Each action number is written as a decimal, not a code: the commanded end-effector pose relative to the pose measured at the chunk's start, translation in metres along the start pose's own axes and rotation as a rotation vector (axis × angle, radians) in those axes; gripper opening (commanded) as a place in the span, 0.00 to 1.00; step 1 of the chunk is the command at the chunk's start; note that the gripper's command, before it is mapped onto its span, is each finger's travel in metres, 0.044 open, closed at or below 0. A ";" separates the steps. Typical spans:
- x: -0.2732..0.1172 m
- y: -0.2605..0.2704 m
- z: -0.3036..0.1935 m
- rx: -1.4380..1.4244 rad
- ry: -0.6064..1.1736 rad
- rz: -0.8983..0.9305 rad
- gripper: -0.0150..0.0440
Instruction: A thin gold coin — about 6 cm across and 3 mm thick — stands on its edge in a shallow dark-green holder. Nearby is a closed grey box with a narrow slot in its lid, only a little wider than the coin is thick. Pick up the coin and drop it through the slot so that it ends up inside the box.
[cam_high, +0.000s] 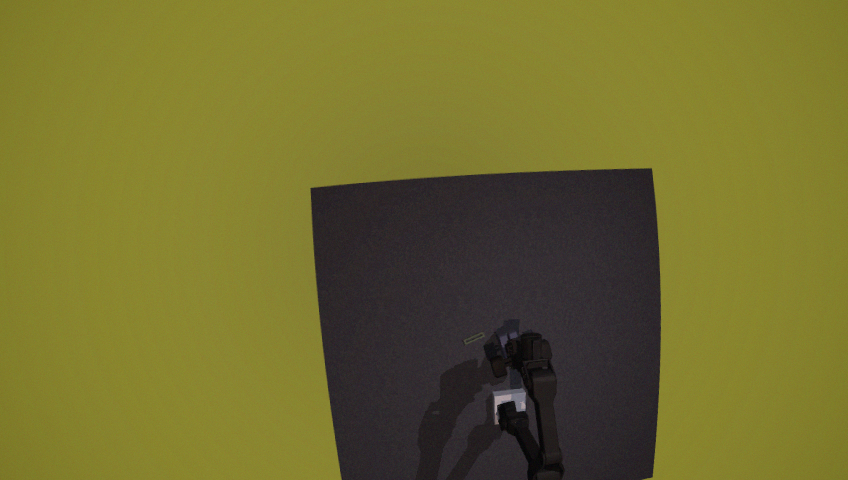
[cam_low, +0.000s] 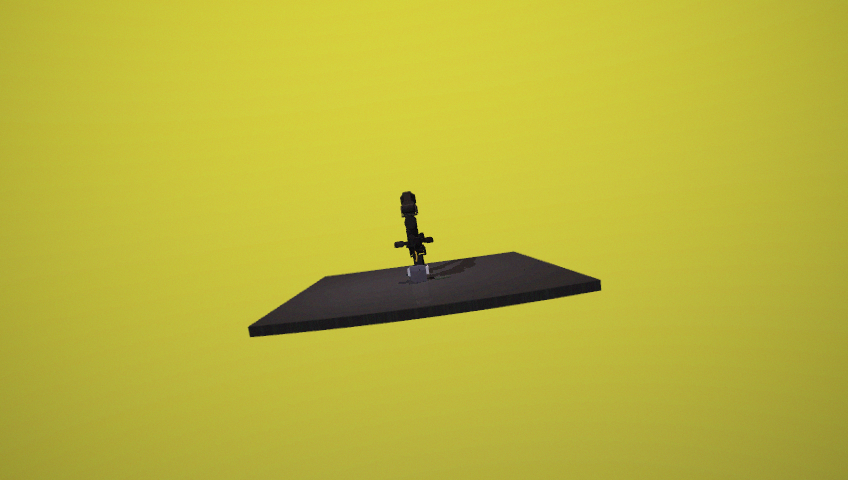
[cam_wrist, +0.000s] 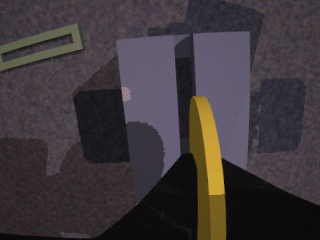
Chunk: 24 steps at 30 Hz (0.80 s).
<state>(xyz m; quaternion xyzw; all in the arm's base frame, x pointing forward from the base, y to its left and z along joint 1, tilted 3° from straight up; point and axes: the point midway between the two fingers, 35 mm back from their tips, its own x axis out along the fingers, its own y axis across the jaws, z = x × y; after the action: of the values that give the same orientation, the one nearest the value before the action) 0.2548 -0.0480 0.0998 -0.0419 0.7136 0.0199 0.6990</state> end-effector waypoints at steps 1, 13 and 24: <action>0.000 0.000 -0.001 -0.002 0.001 0.000 0.25; 0.003 0.001 0.000 0.001 0.000 0.000 0.25; 0.007 0.001 -0.002 0.003 0.000 0.000 0.25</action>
<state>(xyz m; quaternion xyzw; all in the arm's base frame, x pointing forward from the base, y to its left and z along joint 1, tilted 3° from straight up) 0.2545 -0.0471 0.0952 -0.0420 0.7130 0.0199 0.6996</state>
